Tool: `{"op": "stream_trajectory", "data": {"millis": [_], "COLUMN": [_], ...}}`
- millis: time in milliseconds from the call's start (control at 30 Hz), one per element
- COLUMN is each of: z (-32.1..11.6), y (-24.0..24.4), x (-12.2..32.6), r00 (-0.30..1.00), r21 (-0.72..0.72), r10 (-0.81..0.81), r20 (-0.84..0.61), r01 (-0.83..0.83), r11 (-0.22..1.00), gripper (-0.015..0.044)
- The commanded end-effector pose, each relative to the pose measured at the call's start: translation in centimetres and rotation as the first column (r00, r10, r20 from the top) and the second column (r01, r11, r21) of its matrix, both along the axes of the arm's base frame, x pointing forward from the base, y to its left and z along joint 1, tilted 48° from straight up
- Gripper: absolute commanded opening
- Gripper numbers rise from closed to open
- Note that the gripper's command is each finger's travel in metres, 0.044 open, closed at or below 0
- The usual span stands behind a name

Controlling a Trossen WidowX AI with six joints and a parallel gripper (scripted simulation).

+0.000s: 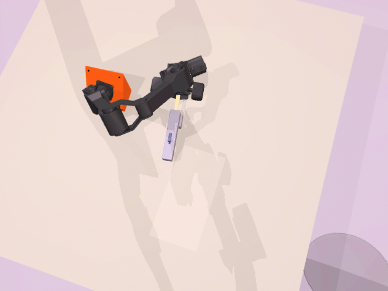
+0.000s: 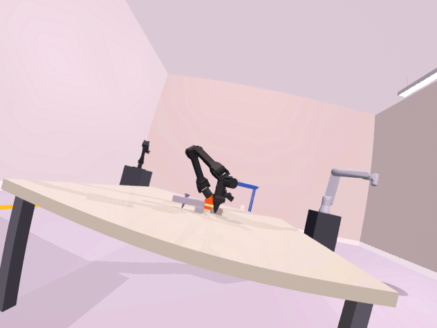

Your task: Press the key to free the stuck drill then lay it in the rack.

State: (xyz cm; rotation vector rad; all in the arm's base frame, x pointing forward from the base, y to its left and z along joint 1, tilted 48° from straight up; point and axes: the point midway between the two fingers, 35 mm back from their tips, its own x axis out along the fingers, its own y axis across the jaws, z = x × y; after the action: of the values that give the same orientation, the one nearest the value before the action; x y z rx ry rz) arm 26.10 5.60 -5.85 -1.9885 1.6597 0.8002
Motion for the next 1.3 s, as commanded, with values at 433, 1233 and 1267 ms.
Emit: {"op": "stream_trajectory", "data": {"millis": [433,1233,1267], "z": [-2.0,-3.4,-3.3], "y": [1.9,3.9,3.9], "x": [-0.4,-0.8,-0.9], "r00": [1.000,1.000,1.000], "r21": [0.005,0.006,0.006], "r10": [-0.003,-0.003,-0.003], "r20": [-0.002,-0.002,-0.002], "r01": [0.003,0.003,0.003], "r11": [1.000,1.000,1.000], "gripper": [0.0000,0.0000,0.0000]}}
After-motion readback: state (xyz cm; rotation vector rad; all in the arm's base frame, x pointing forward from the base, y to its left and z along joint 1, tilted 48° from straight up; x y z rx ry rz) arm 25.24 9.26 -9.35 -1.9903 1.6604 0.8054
